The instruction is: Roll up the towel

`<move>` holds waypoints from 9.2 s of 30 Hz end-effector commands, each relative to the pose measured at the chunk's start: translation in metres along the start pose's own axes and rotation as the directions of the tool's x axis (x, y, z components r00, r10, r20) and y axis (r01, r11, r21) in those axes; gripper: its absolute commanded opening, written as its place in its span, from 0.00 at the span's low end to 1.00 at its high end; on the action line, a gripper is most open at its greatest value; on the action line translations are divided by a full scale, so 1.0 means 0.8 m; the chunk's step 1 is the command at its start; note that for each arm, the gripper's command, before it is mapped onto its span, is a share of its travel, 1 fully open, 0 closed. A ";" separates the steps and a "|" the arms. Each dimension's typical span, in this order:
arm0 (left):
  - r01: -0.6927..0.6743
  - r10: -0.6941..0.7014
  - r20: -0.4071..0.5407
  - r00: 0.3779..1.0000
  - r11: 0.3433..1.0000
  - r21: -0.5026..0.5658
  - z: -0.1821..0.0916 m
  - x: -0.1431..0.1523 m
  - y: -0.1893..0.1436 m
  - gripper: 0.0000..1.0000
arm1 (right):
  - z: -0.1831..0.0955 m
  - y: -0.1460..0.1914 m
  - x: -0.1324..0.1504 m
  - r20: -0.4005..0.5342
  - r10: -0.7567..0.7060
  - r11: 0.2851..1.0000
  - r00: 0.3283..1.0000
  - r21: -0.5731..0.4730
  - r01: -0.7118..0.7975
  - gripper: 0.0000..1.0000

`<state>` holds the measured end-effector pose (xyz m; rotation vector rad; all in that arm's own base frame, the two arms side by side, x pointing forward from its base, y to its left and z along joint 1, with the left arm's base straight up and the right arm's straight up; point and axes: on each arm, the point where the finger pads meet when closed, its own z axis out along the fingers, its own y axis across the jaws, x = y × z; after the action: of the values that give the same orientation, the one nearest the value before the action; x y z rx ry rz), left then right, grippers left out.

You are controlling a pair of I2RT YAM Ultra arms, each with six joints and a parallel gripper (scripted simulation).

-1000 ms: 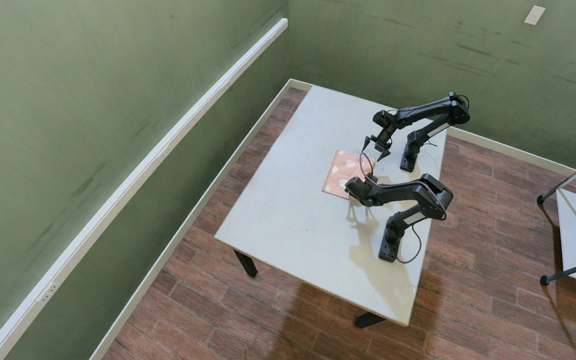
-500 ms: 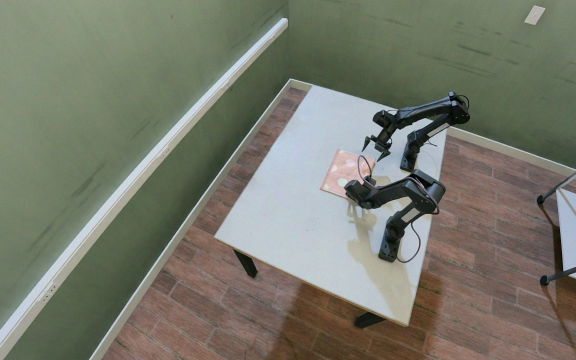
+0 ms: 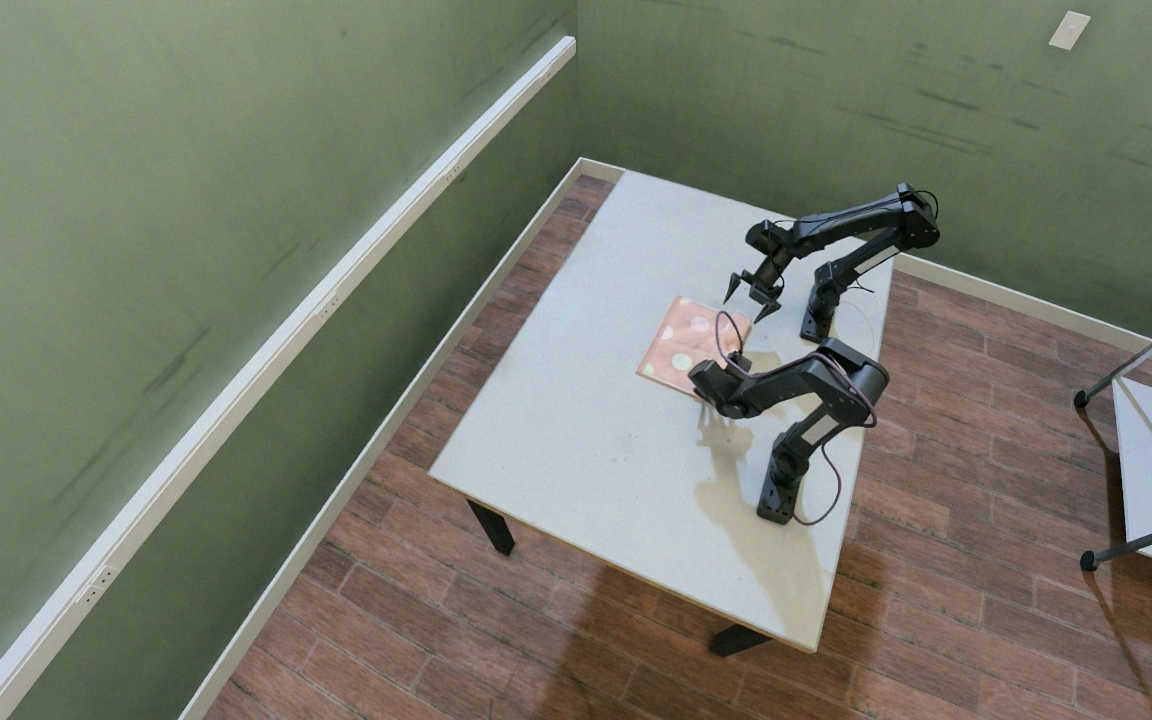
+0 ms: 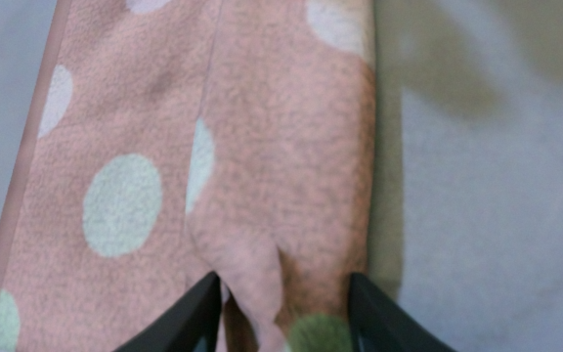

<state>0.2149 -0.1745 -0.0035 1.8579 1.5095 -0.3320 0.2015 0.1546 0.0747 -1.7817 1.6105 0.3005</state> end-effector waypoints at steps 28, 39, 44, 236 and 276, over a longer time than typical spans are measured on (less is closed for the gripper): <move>0.014 -0.014 0.000 1.000 1.000 0.013 0.003 0.002 -0.008 0.16 | 0.000 0.006 -0.001 0.006 0.001 1.000 1.000 0.002 -0.001 0.98; 0.014 -0.014 0.000 1.000 1.000 0.013 0.003 0.002 -0.008 0.13 | 0.000 0.006 -0.001 0.006 0.001 1.000 1.000 0.002 -0.001 0.98; 0.014 -0.014 0.000 1.000 1.000 0.013 0.003 0.002 -0.008 0.11 | 0.000 0.006 -0.001 0.006 0.001 1.000 1.000 0.002 -0.001 0.98; 0.456 -0.407 -0.213 0.888 0.726 0.515 -0.054 -0.007 0.046 0.90 | 0.048 0.035 0.041 -0.152 0.410 0.771 0.899 -0.470 -0.431 0.15; -0.064 0.061 0.040 0.997 0.995 0.076 -0.033 -0.038 0.040 0.98 | 0.055 0.038 0.047 -0.334 0.559 0.425 0.759 -0.670 -0.608 0.15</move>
<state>0.2314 -0.1763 0.0398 1.9191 1.4809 -0.3569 0.1894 0.1559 0.0184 -1.6440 2.3480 1.4782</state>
